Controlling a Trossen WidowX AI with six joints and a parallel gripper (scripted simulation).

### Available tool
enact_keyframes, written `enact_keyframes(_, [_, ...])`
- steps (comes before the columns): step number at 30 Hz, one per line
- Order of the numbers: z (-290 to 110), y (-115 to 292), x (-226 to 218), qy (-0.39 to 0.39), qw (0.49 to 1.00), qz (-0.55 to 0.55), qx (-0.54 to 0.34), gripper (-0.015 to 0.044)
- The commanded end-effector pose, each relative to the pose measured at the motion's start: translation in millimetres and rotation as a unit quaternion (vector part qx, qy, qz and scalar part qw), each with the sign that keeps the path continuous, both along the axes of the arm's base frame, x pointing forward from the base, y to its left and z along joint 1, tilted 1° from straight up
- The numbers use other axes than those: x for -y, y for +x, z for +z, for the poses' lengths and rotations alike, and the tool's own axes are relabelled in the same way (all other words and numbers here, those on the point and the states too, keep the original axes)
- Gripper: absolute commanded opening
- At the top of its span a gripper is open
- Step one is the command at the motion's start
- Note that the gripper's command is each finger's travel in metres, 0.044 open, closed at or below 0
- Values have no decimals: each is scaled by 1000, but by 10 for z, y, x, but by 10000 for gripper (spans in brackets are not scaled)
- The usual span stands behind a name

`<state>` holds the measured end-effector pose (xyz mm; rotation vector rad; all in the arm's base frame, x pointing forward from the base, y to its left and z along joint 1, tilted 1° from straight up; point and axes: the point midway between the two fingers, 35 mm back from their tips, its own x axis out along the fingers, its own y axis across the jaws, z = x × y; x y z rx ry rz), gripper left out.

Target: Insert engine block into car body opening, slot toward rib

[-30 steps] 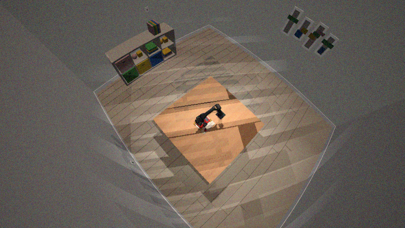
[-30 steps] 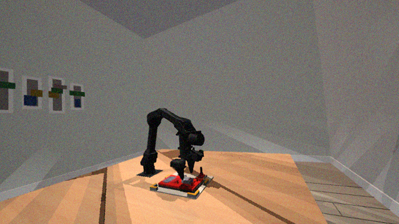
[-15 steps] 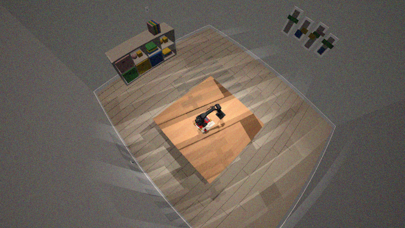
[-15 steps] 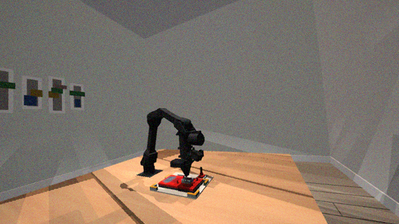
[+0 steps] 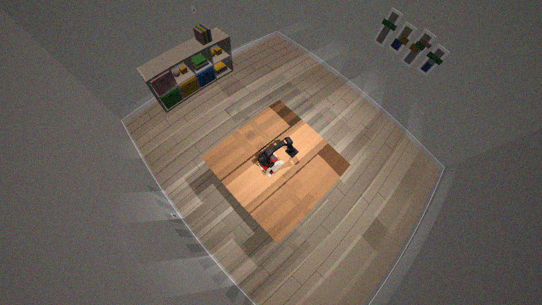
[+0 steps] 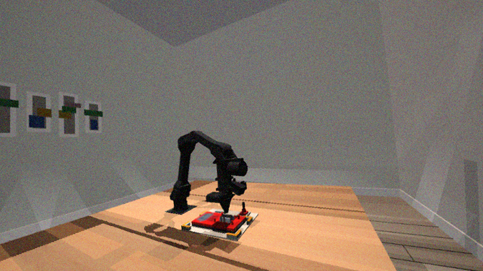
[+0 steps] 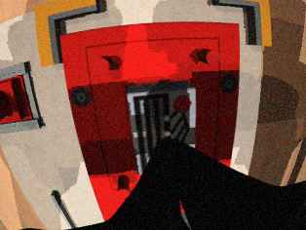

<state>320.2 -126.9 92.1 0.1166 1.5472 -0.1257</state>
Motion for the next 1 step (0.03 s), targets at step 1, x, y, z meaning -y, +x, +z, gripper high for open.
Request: enact_keyframes(1, [6,-2,4,-1,1000,1,0,0])
